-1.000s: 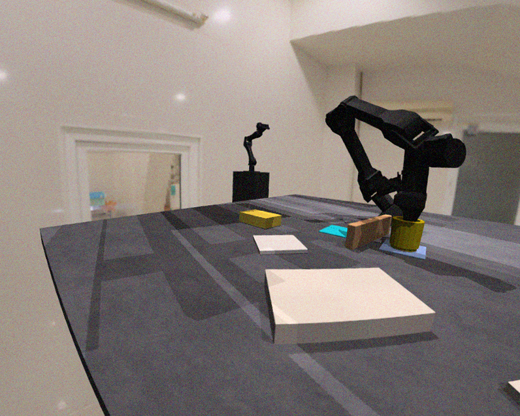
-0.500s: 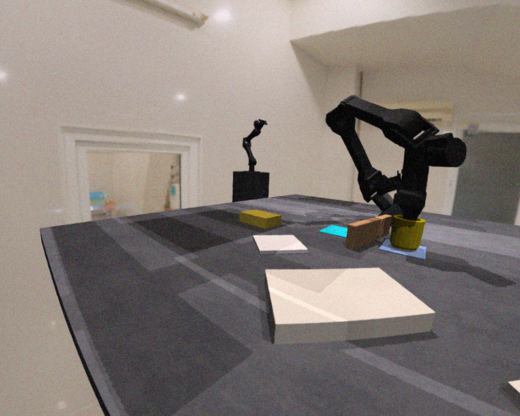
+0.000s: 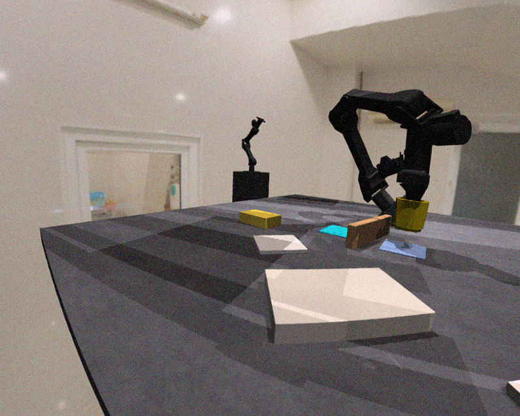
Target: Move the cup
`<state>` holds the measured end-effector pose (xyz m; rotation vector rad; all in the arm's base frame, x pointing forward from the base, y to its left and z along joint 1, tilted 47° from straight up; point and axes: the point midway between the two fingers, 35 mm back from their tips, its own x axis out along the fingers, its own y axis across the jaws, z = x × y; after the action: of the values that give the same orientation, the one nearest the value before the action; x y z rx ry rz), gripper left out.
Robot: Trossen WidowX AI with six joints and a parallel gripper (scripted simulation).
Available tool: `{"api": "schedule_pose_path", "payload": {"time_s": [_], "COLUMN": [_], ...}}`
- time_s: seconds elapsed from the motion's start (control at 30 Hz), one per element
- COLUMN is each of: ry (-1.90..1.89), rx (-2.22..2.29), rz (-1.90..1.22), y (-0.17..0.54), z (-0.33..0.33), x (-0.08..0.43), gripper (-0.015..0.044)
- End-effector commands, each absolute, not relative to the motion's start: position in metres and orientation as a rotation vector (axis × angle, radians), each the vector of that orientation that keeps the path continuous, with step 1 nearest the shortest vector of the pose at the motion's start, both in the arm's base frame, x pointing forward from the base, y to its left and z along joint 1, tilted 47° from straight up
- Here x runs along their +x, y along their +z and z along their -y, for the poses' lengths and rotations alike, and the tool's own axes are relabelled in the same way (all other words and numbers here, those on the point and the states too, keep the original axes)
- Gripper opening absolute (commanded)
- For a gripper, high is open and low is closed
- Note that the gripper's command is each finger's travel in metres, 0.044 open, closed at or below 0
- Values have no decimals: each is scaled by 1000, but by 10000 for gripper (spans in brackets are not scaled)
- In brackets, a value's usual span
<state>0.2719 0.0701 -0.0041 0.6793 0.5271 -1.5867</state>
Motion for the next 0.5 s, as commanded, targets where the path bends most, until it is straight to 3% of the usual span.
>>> {"api": "schedule_pose_path", "payload": {"time_s": [0.0,0.47], "ry": [-1583,-1583], "rx": [688,677], "rz": [-528,-527], "y": [5,17], "z": [-81,-90], "x": [274,273], "gripper": [0,0]}}
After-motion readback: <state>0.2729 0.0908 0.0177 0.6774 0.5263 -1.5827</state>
